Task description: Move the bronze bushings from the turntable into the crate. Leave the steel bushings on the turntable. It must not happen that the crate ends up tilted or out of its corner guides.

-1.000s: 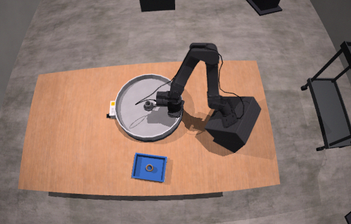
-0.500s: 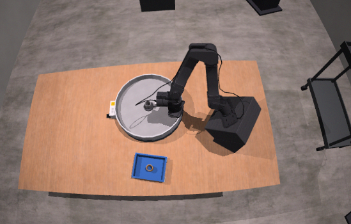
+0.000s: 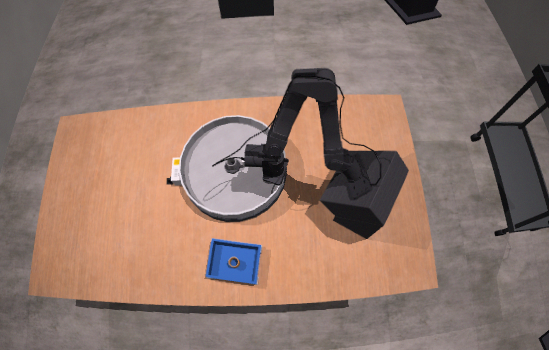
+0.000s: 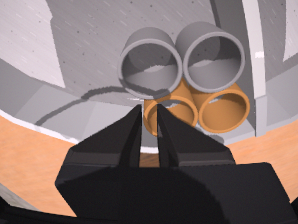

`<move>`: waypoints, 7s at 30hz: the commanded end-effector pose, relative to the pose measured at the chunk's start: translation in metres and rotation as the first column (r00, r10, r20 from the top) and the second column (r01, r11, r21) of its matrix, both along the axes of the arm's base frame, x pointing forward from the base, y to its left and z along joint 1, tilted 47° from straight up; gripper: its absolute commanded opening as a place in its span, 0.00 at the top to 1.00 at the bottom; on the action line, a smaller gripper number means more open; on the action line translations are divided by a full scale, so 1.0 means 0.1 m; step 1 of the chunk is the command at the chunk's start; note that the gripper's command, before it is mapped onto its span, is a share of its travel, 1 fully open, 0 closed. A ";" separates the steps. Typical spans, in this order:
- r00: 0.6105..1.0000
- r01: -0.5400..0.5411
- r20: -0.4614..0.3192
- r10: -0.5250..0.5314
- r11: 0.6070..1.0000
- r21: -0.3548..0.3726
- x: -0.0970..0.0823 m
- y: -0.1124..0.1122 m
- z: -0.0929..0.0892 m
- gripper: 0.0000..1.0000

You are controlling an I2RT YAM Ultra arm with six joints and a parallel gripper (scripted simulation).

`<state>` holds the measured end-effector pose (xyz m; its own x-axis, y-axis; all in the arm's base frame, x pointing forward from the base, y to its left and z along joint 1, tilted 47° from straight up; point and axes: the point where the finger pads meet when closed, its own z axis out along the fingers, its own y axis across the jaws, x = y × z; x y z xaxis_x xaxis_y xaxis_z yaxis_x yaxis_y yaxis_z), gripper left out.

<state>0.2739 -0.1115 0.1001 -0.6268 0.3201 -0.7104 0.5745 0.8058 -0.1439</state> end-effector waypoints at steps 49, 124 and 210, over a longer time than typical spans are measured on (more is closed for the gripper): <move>1.000 0.005 0.025 -0.005 1.000 -0.012 0.00 -0.02 0.04 1.00; 0.999 -0.005 0.033 0.005 1.000 -0.003 -0.38 0.40 0.64 1.00; 1.000 -0.013 0.018 0.013 1.000 -0.004 1.11 2.60 0.17 1.00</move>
<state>0.3872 0.1365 0.1048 -0.6263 0.3182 -0.7117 0.5675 0.8120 -0.1363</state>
